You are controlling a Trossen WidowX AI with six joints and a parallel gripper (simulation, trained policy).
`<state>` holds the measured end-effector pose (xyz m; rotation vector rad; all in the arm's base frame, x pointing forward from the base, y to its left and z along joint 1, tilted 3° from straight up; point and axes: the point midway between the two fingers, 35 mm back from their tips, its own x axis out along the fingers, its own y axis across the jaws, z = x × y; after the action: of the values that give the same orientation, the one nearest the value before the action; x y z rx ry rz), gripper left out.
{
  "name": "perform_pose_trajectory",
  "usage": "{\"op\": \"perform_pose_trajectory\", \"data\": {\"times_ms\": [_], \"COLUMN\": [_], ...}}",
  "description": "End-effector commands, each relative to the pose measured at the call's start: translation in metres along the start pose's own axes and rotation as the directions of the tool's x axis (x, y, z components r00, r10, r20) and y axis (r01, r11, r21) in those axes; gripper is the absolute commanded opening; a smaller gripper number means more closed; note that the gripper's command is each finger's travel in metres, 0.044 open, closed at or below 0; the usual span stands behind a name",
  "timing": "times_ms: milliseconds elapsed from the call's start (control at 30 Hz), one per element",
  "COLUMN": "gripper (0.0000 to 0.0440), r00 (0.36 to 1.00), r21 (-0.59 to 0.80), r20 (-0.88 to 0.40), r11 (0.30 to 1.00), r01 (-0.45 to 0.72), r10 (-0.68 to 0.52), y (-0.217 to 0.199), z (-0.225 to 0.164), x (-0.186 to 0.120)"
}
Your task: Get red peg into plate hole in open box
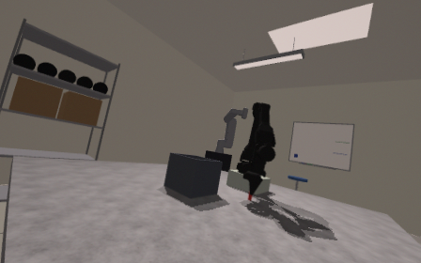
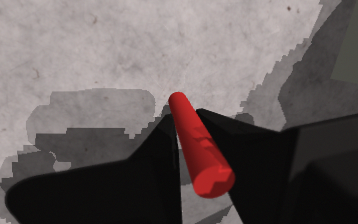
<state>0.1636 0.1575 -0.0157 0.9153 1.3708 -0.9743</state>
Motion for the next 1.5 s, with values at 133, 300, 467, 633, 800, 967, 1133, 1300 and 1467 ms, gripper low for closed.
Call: {"op": "perform_pose_trajectory", "data": {"times_ms": [133, 300, 467, 633, 800, 967, 1133, 1300, 1467], "gripper": [0.0000, 0.0000, 0.0000, 0.0000, 0.0000, 0.0000, 0.0000, 0.0000, 0.0000], "r00": [0.997, 0.993, 0.985, 0.974, 0.962, 0.950, 0.941, 0.935, 0.932], "r21": [0.017, 0.026, 0.029, 0.027, 0.023, 0.016, 0.013, 0.017, 0.029], "r20": [-0.047, -0.075, -0.099, -0.113, -0.111, -0.097, -0.075, -0.042, -0.003], "r11": [0.998, 0.995, 0.989, 0.980, 0.968, 0.955, 0.944, 0.936, 0.931], "r01": [-0.052, -0.094, -0.142, -0.195, -0.250, -0.296, -0.330, -0.351, -0.363], "r10": [0.053, 0.096, 0.144, 0.196, 0.251, 0.296, 0.330, 0.352, 0.364], "y": [0.014, 0.025, 0.037, 0.049, 0.062, 0.072, 0.081, 0.088, 0.094], "z": [-0.008, -0.012, -0.014, -0.013, -0.008, 0.004, 0.019, 0.038, 0.060], "x": [-0.016, -0.031, -0.049, -0.070, -0.091, -0.112, -0.133, -0.149, -0.159]}}
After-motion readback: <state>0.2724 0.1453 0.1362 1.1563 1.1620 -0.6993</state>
